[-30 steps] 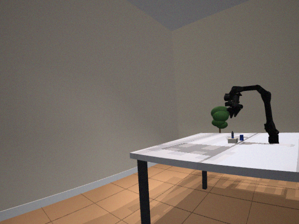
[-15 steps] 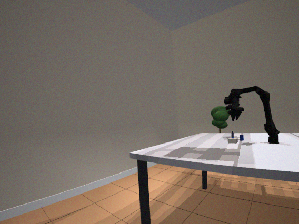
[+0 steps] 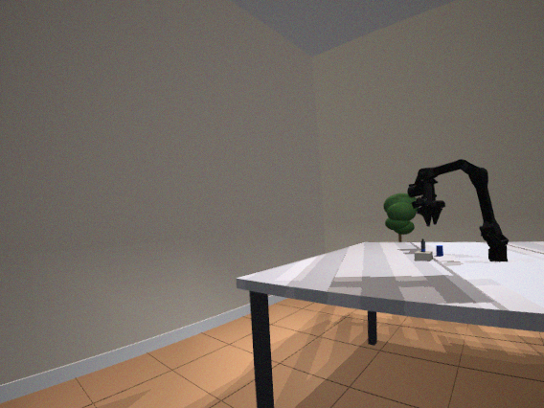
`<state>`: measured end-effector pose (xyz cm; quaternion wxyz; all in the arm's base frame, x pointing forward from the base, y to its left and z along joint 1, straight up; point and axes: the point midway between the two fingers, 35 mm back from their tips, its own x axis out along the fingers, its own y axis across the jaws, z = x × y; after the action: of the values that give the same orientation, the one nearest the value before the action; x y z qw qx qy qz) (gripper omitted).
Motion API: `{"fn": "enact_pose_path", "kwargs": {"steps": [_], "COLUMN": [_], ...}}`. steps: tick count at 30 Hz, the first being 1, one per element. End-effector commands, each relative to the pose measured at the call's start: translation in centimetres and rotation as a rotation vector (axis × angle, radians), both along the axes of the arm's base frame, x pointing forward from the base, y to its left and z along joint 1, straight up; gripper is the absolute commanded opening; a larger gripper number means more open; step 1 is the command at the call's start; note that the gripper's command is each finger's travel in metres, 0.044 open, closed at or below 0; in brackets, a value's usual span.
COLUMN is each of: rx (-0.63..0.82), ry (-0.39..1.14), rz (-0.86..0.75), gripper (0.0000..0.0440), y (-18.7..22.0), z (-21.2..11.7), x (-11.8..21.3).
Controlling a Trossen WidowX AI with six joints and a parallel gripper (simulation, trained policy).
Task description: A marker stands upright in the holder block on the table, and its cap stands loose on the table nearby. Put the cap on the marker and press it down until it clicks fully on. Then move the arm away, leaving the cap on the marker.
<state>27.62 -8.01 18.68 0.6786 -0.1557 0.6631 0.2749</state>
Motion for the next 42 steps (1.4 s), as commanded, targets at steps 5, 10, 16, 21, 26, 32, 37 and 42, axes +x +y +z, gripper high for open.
{"fn": "enact_pose_path", "kwargs": {"steps": [5,10,16,21,26,32,37,42], "rx": [-0.014,-0.022,-0.023,-0.02,-0.014,-0.006,-0.002,-0.005], "ry": [0.08,0.119,0.157,0.179,0.194,0.205,0.208,0.205], "rz": [0.012,0.019,0.03,0.044,0.061,0.086,0.113,0.143], "gripper": [0.0319,0.0317,0.0314,0.031,0.0305,0.0297,0.0286,0.0275], "y": [-0.8,-1.3,-1.7,-1.8,-1.8,-1.7,-1.6,-1.6], "z": [-1.9,-3.0,-4.4,-5.7,-7.0,-8.8,-10.4,-11.7], "x": [-0.8,-1.2,-1.6,-1.9,-2.1,-2.4,-2.6,-2.7]}}
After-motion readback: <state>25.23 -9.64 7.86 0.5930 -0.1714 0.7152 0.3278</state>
